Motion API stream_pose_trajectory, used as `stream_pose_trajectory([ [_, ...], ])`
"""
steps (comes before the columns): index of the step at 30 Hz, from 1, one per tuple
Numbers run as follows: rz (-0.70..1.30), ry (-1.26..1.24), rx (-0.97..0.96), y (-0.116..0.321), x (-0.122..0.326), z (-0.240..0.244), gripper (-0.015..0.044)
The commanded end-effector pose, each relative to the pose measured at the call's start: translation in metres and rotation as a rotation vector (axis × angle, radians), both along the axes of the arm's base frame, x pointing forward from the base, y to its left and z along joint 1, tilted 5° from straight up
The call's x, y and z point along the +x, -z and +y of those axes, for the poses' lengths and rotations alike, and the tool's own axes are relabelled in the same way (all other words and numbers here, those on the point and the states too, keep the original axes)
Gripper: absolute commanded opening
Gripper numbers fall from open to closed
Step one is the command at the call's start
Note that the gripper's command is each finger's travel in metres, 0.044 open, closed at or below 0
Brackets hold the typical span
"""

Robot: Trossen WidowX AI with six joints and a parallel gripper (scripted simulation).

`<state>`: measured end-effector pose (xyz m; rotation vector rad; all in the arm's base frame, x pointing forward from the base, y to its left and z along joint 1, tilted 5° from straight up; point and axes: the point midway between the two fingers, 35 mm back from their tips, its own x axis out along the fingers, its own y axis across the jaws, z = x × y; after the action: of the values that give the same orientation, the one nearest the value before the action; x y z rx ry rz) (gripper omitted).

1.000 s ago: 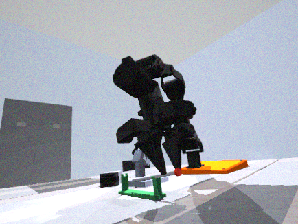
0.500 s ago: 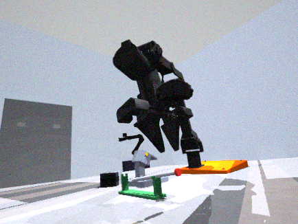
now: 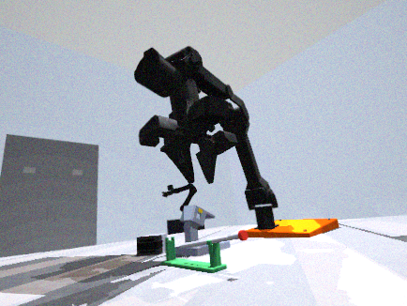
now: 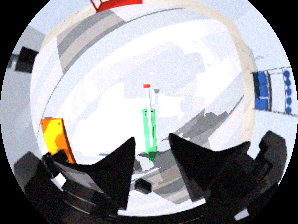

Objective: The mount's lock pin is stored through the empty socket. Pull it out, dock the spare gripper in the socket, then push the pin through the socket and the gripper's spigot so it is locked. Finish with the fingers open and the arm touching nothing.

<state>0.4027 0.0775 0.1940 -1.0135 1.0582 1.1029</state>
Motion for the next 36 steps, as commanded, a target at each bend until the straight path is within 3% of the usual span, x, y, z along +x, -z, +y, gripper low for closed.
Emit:
stream_pose_trajectory([
  [1,-0.009,-0.004,-0.017,-0.011,-0.003,-0.011,0.018],
  [8,-0.009,-0.004,-0.017,-0.006,-0.001,-0.01,0.018],
  [16,-0.009,-0.004,-0.017,0.056,0.006,-0.008,0.018],
  [36,-0.009,-0.004,-0.017,0.084,0.01,-0.006,0.018],
])
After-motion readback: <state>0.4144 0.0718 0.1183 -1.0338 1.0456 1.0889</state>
